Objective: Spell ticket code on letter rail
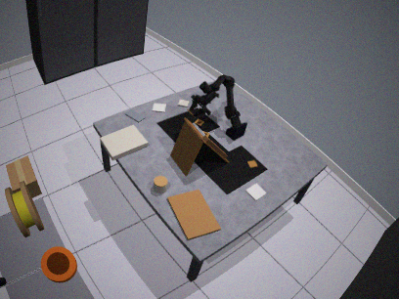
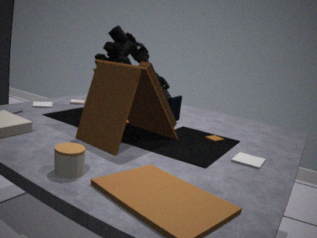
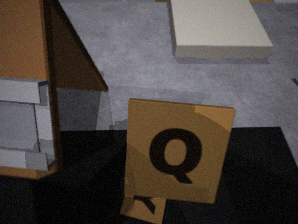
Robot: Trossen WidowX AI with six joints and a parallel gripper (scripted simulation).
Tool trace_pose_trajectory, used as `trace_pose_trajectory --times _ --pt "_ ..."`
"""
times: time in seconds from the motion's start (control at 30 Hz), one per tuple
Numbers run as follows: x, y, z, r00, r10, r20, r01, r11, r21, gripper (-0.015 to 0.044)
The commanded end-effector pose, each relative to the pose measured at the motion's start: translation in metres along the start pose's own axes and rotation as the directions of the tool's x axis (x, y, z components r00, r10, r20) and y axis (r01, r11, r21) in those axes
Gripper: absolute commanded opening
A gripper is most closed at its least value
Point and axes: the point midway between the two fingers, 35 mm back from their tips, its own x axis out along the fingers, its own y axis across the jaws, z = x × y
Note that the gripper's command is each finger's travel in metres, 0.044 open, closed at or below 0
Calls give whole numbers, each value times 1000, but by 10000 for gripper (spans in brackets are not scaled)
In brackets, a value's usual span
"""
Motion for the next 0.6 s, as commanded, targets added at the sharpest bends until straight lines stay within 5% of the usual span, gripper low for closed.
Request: trace_pose_trajectory --times 0.0,0.57 --pt "16 2 -3 1000 2 -6 -2 1000 -9 0" --pt "31 0 -4 1000 -2 -1 2 1000 -10 0"
